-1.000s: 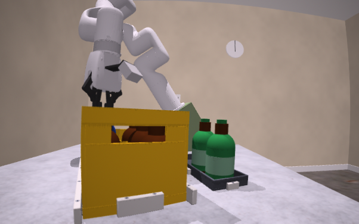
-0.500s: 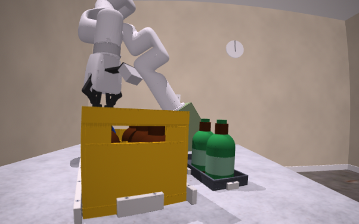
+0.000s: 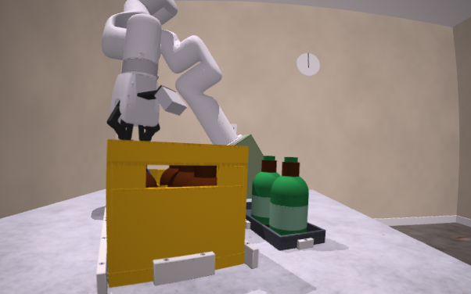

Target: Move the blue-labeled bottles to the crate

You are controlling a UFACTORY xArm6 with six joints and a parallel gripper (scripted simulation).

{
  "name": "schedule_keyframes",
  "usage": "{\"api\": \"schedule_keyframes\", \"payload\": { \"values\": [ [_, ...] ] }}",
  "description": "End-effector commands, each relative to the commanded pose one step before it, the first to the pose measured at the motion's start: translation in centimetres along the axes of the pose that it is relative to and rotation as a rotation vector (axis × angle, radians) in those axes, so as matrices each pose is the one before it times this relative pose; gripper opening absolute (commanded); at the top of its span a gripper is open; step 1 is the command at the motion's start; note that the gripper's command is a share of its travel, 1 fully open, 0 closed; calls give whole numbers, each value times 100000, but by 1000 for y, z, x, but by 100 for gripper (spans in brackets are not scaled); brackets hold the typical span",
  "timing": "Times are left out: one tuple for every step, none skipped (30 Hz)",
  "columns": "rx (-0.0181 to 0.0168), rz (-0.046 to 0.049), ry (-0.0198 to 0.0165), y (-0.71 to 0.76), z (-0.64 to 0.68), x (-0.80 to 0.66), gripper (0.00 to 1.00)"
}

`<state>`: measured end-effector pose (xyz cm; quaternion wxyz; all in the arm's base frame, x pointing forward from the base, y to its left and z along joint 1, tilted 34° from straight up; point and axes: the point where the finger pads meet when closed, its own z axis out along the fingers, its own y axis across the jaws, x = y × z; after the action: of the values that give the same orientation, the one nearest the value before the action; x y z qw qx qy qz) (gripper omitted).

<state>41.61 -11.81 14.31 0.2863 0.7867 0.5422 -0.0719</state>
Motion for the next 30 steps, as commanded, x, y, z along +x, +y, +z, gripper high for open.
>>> {"api": "schedule_keyframes", "payload": {
  "values": [
    [-362,99,141,151,16,22,0],
    [0,0,0,0,30,0,0],
    [0,0,0,0,28,0,0],
    [0,0,0,0,26,0,0],
    [0,0,0,0,24,0,0],
    [0,0,0,0,22,0,0],
    [0,0,0,0,20,0,0],
    [0,0,0,0,18,0,0],
    [0,0,0,0,16,0,0],
    [0,0,0,0,14,0,0],
    [0,0,0,0,12,0,0],
    [0,0,0,0,10,0,0],
    [0,0,0,0,8,0,0],
    [0,0,0,0,7,0,0],
    [0,0,0,0,0,0,0],
    [0,0,0,0,0,0,0],
    [0,0,0,0,5,0,0],
    [0,0,0,0,4,0,0],
    [0,0,0,0,3,0,0],
    [0,0,0,0,2,0,0],
    [0,0,0,0,1,0,0],
    [0,0,0,0,0,0,0],
    [0,0,0,0,0,0,0],
    [0,0,0,0,0,0,0],
    [0,0,0,0,0,0,0],
    [0,0,0,0,0,0,0],
    [0,0,0,0,0,0,0],
    [0,0,0,0,0,0,0],
    [0,0,0,0,0,0,0],
    [0,0,0,0,0,0,0]
  ]
}}
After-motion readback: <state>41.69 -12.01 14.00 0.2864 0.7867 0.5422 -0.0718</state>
